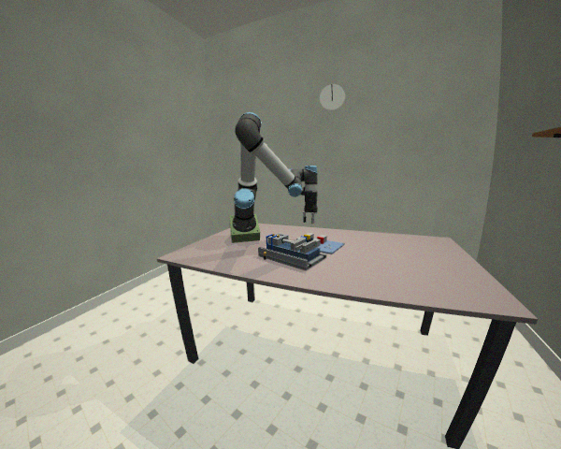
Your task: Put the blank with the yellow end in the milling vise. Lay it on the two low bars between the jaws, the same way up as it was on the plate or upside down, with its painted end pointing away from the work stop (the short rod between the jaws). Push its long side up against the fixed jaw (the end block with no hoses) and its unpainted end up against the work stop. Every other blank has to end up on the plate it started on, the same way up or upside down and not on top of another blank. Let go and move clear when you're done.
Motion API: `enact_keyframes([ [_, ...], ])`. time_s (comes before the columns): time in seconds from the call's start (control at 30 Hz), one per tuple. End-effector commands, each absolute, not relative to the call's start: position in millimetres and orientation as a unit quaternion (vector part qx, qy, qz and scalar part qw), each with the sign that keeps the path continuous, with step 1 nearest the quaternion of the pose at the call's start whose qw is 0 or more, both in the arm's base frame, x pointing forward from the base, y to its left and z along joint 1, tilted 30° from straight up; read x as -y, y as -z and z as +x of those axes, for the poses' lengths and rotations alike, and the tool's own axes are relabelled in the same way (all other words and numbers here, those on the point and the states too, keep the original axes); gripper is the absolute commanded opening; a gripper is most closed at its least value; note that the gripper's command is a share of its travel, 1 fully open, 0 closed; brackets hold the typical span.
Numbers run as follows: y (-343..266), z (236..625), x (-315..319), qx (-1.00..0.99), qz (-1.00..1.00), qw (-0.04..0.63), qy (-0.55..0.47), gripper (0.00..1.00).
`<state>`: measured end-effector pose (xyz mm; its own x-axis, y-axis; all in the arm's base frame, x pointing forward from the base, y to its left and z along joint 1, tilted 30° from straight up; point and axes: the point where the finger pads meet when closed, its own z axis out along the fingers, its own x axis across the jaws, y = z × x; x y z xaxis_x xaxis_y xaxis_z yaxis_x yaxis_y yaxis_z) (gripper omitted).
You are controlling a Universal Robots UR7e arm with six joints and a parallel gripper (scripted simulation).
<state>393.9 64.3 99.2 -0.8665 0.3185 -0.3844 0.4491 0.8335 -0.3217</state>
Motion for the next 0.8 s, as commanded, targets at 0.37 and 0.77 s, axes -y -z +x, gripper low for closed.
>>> enact_keyframes([
  [0.37,-82.3,398.2,-62.0,-0.944,0.203,0.162,0.204,1.0],
  [0.77,-84.1,397.9,-62.3,-0.944,0.203,0.162,0.204,1.0],
])
